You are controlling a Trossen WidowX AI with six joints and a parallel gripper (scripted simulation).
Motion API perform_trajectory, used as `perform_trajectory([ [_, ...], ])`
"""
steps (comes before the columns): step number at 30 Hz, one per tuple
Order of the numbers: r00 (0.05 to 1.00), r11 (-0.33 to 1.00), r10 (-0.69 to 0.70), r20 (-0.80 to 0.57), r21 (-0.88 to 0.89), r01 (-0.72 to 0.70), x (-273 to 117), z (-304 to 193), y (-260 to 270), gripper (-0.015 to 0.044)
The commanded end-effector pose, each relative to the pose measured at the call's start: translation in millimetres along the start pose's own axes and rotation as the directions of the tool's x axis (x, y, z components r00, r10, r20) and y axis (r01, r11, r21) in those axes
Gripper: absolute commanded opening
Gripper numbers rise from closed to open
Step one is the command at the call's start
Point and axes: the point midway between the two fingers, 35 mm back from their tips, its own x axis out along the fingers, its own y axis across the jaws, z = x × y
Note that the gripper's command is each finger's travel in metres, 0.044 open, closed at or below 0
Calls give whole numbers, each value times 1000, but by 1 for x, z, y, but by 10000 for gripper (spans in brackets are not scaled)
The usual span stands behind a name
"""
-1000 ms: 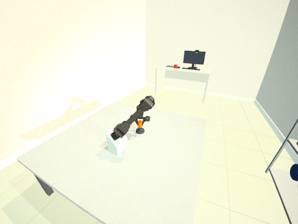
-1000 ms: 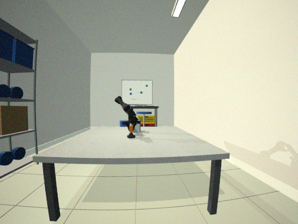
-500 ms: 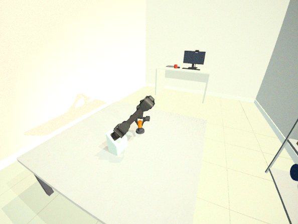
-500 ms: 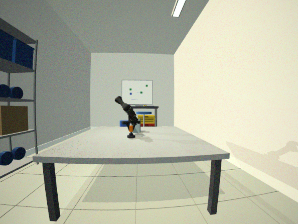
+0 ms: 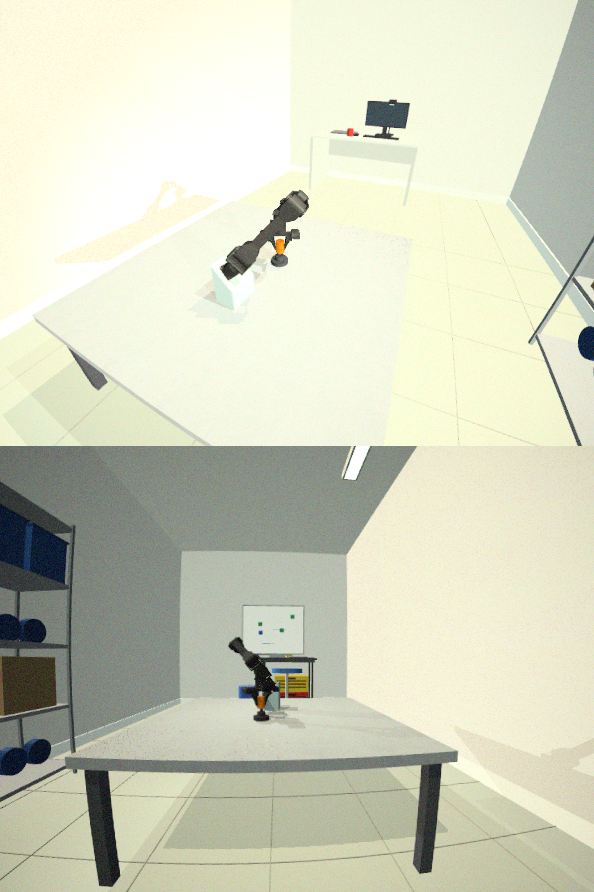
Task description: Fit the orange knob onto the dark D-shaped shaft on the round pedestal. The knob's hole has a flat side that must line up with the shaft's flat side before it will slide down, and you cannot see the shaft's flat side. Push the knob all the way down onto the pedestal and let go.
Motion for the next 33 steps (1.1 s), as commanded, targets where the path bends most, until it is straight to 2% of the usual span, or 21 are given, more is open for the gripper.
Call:
perform_trajectory([
  [1, 1000, 1000, -2, 1, -9, 2, 1, 1, 0, 0],
  [16, 1000, 1000, -1, 1, -10, 1, -2, -2, 5, 0],
  [23, 1000, 978, -1, 1, -207, 1, -3, -1, 4, 0],
  [33, 1000, 976, -2, 1, -217, 2, -1, 0, 0, 0],
])
